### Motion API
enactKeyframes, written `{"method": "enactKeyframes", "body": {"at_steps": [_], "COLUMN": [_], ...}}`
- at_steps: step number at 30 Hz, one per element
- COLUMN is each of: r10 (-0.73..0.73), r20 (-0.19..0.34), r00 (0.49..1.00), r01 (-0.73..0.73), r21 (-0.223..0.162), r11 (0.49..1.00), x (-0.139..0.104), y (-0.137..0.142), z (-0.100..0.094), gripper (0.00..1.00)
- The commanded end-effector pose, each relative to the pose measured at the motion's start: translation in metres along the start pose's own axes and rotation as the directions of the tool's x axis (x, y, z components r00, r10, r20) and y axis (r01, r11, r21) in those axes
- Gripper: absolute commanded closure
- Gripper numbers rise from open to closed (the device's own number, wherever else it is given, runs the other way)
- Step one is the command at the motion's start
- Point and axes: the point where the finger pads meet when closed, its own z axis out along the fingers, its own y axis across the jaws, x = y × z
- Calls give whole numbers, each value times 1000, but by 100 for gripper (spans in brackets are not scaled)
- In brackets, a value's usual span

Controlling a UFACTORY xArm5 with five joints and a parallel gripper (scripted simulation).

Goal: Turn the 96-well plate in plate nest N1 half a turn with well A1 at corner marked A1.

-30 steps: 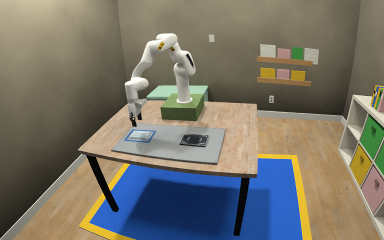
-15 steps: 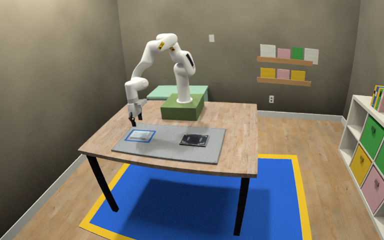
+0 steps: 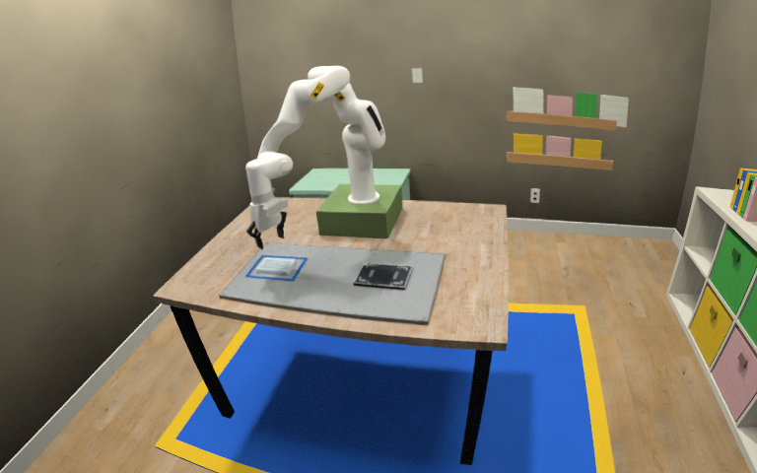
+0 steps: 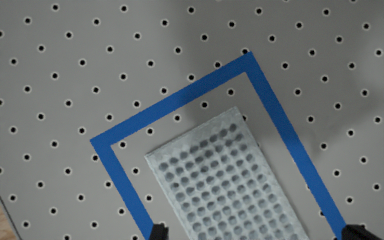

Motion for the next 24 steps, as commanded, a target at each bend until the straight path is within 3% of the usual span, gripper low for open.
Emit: {"method": "enactKeyframes", "body": {"at_steps": [1,11,13,24], "r10": [153,468,468,753], "r20": [-2,-4,-4,-4], "r00": [988,884,884,658], "r01": [-153,-468,-468,-753], "r21": [-4,-3,-3,-1], "r11": [988,884,884,658], "x": [0,0,0,0], "y": [1,1,1,1], "z": [-1,-1,-1,-1], "gripper": [0,0,0,0]}}
